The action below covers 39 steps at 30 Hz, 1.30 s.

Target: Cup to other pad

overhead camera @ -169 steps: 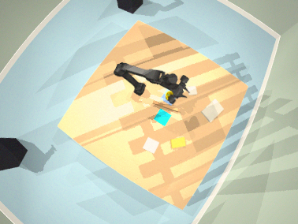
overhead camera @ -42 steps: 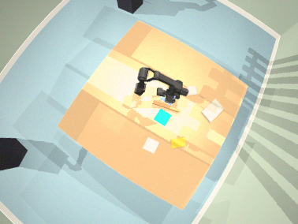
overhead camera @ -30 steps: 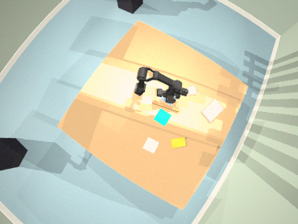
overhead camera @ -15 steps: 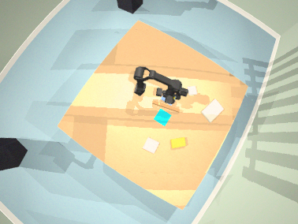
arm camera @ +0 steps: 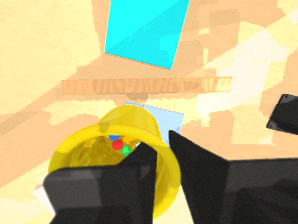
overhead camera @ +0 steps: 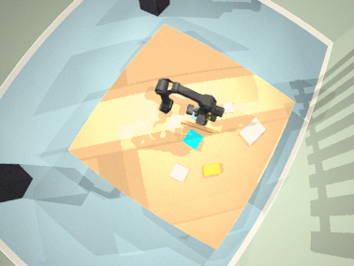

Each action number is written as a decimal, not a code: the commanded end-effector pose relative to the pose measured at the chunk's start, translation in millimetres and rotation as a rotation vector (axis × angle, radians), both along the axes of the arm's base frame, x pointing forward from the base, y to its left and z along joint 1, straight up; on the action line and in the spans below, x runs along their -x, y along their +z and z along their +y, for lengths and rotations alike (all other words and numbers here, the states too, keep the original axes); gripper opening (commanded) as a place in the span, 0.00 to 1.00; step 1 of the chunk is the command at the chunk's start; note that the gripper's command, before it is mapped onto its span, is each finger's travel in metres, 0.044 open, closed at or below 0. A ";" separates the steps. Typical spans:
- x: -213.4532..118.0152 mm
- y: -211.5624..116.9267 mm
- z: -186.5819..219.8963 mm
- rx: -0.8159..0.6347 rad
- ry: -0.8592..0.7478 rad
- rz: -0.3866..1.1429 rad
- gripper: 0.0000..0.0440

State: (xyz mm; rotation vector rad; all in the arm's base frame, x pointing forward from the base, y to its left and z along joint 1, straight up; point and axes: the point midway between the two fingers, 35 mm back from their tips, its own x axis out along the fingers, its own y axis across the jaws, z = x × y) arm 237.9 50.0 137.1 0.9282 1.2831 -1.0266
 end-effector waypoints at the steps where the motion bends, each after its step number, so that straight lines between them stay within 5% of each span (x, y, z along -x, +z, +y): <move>1: -5.7 8.5 -5.4 -0.009 -0.033 -0.037 0.00; 19: -37.7 12.5 -53.1 0.000 -0.172 -0.158 0.00; 39: -48.4 -22.3 -102.2 0.021 -0.291 -0.191 0.00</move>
